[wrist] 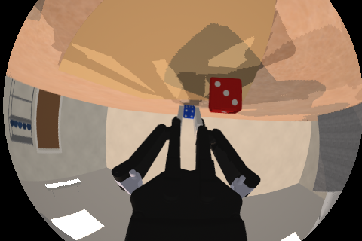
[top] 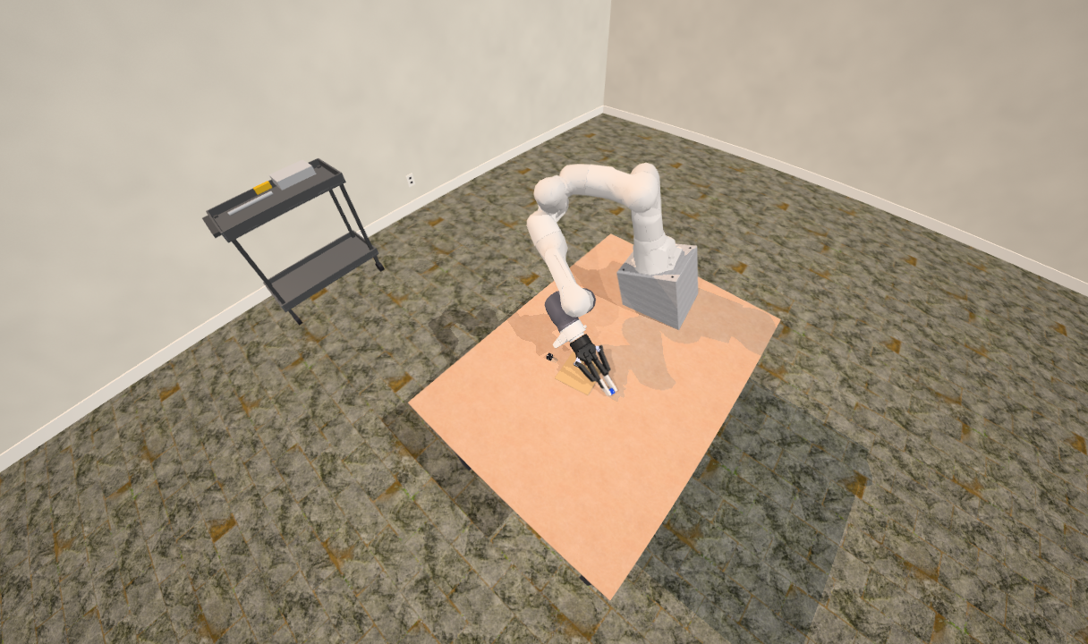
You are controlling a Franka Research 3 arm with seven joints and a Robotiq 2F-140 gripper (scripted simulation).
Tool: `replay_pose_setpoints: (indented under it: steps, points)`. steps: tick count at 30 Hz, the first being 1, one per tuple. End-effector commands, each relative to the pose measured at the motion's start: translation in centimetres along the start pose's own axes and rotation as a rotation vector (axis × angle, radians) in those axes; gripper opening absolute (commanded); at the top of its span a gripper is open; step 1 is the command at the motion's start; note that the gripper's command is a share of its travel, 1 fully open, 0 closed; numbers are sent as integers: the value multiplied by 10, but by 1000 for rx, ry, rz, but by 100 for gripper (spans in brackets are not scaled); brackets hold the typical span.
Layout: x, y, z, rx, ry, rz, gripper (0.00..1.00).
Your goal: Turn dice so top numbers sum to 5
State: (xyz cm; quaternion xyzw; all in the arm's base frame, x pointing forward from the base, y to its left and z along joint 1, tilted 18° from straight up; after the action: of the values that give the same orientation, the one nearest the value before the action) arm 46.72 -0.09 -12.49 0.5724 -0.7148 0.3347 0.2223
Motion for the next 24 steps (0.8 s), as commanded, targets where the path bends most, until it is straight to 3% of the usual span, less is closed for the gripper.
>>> replay_pose_setpoints:
  steps: [1, 10, 24]
  points:
    - [-1, 1, 0, 4, -2, -4, 14]
    - [-1, 1, 0, 4, -2, -4, 21]
    - [-1, 1, 0, 4, -2, -4, 21]
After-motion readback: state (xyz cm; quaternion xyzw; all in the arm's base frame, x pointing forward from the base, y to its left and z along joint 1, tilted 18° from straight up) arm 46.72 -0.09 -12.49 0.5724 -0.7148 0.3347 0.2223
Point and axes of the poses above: the point where the finger pads meet when closed, its own x axis back along the fingers, its own y axis across the jaws, z = x × y, the point moved 9 cm from there along x, back along the fingers, and after that the axes turned 10 degrees about x, right-handed, at the moved point
